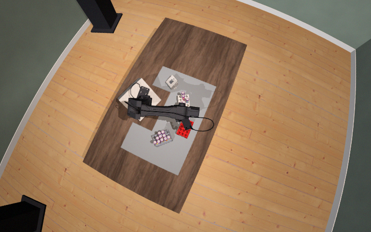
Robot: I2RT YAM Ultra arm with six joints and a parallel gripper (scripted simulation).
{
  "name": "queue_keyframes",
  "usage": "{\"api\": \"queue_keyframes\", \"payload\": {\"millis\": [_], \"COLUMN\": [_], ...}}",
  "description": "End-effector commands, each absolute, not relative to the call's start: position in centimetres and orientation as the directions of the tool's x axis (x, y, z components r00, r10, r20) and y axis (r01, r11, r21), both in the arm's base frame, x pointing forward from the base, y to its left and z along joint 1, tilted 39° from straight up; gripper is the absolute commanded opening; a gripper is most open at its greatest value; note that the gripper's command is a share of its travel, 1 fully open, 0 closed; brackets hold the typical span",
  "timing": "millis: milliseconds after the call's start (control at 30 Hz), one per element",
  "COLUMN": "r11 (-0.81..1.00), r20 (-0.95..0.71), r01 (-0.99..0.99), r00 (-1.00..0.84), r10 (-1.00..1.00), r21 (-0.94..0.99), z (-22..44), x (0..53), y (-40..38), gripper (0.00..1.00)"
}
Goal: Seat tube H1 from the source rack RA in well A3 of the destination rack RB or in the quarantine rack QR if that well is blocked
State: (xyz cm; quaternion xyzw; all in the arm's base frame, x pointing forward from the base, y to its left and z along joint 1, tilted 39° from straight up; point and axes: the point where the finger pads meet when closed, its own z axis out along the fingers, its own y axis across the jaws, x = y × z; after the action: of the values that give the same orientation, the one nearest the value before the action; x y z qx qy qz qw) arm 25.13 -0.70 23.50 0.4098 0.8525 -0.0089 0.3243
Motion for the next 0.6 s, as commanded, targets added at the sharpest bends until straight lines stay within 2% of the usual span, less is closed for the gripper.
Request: {"api": "queue_keyframes", "payload": {"millis": [0,567], "r11": [0.670,0.668], "r20": [-0.582,-0.580], "r01": [0.675,0.682], "r00": [-0.422,-0.427], "r10": [0.695,0.694], "r21": [0.311,0.298], "z": [25.5,24.6], "x": [25.3,25.5], "y": [-0.6,-0.8], "gripper": [0.00,0.00]}}
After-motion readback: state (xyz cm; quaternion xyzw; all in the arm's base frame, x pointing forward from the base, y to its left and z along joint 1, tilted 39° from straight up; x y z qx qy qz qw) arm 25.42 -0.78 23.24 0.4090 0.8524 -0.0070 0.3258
